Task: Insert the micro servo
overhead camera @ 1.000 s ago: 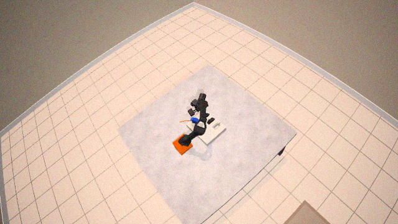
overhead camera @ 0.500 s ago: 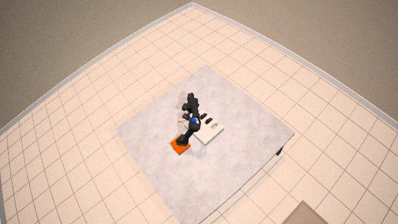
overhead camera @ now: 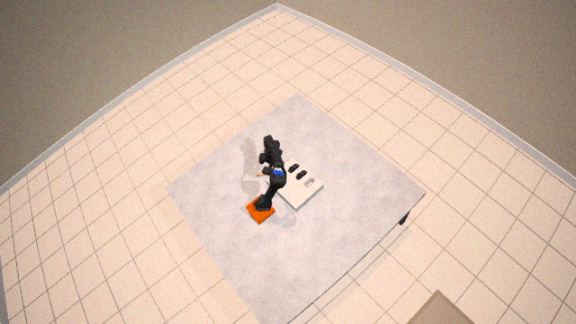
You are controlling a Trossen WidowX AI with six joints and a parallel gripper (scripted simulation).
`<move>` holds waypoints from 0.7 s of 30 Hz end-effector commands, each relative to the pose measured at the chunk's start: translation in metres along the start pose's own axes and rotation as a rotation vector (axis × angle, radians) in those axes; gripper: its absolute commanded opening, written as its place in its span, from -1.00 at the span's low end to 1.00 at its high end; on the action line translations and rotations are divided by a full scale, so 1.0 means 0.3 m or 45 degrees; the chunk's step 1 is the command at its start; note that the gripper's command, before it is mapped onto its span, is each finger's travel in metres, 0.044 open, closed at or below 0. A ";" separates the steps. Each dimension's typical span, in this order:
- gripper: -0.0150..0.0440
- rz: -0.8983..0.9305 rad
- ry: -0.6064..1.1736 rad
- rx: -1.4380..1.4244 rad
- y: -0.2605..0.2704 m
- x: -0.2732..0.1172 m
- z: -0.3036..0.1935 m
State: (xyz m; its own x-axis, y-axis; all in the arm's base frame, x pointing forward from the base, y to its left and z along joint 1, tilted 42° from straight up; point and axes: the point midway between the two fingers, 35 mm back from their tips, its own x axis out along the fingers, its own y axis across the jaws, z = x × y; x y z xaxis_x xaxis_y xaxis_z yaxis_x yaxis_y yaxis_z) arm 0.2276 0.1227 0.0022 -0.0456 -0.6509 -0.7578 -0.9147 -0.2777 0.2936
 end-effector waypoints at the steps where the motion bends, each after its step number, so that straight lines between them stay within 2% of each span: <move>1: 1.00 0.002 0.013 -0.018 0.001 0.020 0.000; 6: 1.00 0.002 0.014 -0.018 0.003 0.083 -0.002; 21: 1.00 0.002 0.015 -0.018 0.004 0.139 -0.003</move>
State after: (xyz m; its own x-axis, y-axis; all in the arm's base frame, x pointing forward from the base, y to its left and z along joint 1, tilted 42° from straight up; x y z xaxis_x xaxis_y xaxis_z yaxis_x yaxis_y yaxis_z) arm 0.2252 0.0989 -0.0244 -0.0433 -0.6561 -0.7534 -0.9115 -0.2828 0.2986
